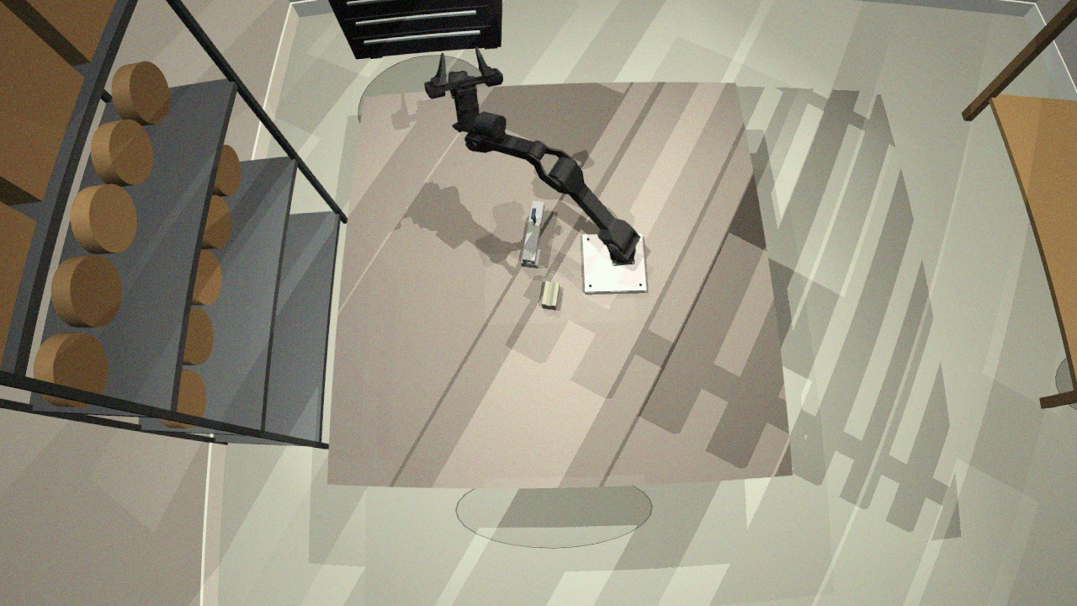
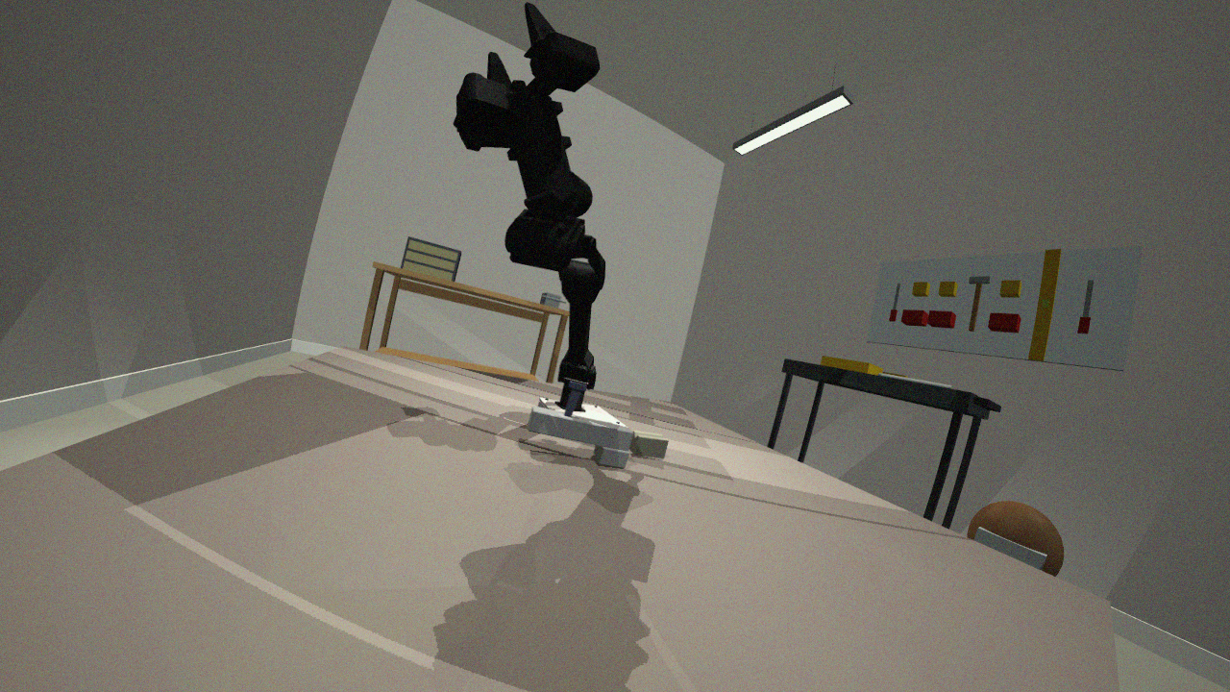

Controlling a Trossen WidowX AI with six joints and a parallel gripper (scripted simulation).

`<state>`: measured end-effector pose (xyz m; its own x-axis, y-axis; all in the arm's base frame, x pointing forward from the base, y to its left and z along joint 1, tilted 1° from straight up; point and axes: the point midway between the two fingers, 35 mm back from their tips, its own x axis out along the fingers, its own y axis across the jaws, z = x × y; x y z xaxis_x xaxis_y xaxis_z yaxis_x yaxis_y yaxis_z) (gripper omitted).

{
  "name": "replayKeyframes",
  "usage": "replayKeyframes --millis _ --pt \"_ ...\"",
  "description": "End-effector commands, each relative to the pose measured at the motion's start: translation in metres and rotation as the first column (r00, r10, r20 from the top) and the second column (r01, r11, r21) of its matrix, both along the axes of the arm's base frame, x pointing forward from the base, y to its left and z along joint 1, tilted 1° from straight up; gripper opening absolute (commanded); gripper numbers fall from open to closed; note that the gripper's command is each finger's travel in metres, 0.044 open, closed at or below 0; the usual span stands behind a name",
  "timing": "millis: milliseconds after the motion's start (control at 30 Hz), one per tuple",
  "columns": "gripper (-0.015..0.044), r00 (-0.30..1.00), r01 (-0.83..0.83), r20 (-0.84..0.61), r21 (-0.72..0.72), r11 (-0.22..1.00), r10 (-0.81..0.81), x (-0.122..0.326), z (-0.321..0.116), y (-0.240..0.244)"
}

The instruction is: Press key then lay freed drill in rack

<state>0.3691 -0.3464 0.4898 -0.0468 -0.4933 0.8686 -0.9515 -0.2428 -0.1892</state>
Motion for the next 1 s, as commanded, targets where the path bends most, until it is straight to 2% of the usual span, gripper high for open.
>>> replayKeyframes --millis 0,267,367,467,600,733,833,967 --pt "0.0374 1.000 0.000 0.000 0.000 1.000 0.000 0.000 0.000 0.000" --pt "0.0164 1.000 0.007 -0.014 0.005 1.000 -0.007 0.002 0.000 0.000" --pt "0.0085 0.973 0.110 -0.212 0.054 0.992 -0.097 0.023 -0.002 -0.006" --pt "0.0006 0.867 0.238 -0.465 0.063 0.969 -0.182 0.049 -0.010 -0.010" --pt "0.0000 0.615 0.364 -0.748 -0.012 0.932 -0.250 0.078 -0.031 -0.013" --pt "0.0000 0.277 0.403 -0.918 -0.156 0.902 -0.283 0.100 -0.062 -0.009" --pt "0.0000 0.001 0.362 -0.954 -0.280 0.889 -0.301 0.110 -0.090 -0.002" --pt "0.0000 -0.344 0.215 -0.876 -0.424 0.880 -0.338 0.115 -0.132 0.013"
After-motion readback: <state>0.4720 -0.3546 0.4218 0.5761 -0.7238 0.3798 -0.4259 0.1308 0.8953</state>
